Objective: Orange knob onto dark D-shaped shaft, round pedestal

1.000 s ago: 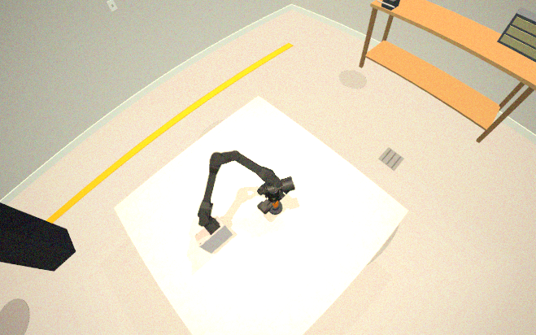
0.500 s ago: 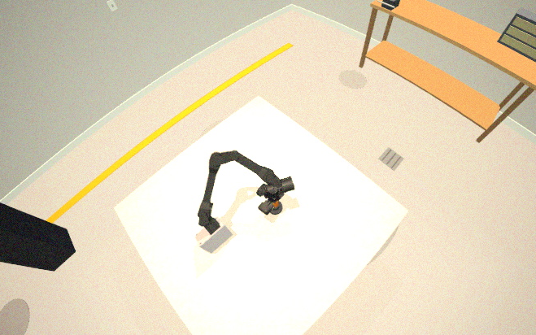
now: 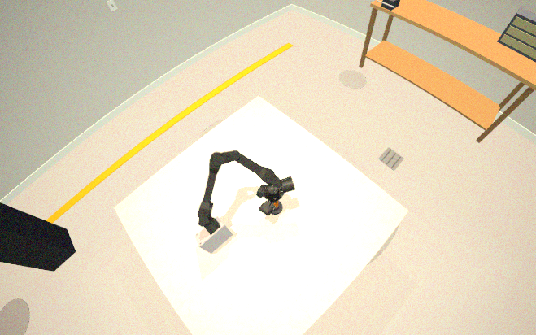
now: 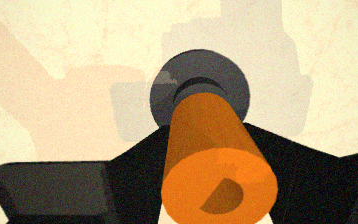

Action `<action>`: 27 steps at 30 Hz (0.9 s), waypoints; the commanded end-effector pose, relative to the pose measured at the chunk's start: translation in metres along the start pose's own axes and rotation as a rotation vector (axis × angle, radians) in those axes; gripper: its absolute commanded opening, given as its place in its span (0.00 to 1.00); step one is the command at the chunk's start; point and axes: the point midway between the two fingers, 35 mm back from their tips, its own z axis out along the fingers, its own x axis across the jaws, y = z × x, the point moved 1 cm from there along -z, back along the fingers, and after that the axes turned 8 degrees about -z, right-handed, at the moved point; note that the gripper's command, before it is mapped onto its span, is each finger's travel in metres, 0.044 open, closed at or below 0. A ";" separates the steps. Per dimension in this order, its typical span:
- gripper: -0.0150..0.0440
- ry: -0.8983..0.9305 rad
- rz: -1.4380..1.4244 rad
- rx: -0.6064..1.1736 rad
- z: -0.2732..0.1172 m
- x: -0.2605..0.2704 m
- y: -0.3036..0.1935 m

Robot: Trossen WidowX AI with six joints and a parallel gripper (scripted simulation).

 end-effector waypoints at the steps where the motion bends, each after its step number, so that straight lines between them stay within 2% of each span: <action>1: 0.25 -0.003 -0.008 0.002 0.000 -0.001 -0.001; 8: 0.25 -0.003 -0.018 0.002 -0.004 -0.002 0.000; 15: 0.25 -0.003 -0.218 0.002 -0.002 0.000 0.001; 27: 0.25 -0.003 -0.218 0.002 -0.001 -0.002 -0.001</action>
